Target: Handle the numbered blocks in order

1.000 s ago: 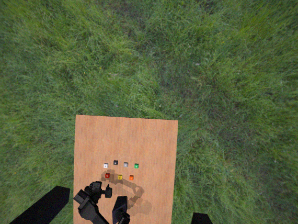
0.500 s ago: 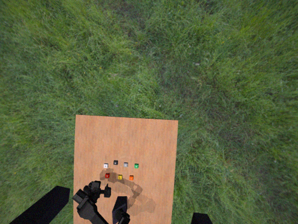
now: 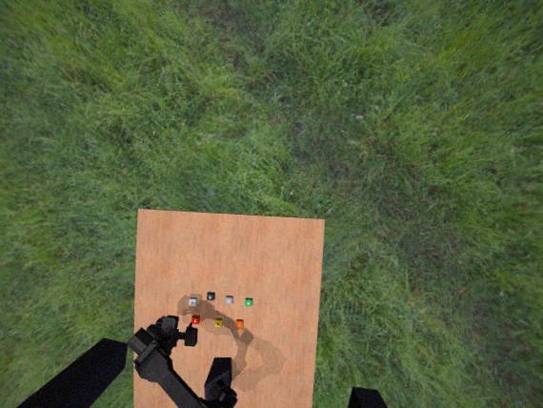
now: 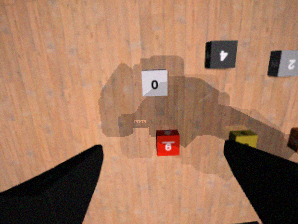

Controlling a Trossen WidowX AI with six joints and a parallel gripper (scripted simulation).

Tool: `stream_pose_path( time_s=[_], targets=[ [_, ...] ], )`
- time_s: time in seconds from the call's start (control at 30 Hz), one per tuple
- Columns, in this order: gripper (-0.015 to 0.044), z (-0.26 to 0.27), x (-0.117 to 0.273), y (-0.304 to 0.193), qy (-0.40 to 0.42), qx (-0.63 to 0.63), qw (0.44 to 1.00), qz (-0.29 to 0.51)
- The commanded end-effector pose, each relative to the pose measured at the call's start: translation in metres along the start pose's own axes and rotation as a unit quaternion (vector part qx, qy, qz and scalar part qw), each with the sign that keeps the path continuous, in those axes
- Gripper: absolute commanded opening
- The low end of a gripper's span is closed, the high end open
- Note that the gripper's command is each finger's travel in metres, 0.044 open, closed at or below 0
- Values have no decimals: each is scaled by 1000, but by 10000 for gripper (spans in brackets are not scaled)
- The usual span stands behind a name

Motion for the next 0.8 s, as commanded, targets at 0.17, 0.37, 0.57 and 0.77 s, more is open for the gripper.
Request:
stream_pose_path(
  time_s=[0.17,0.37,0.57,0.77],
  targets=[
    [400,4,-2,20,-3,2,1000,0],
    [400,4,-2,20,-3,2,1000,0],
    [400,4,-2,20,-3,2,1000,0],
    [400,-26,-1,39,-3,2,1000,0]
  ],
)
Point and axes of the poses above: the point midway between the two fingers, 35 mm back from their tips, its own x axis back along the fingers, its own z axis across the jaws, y = z × x, the point moved 4 cm from there along x, back along the fingers
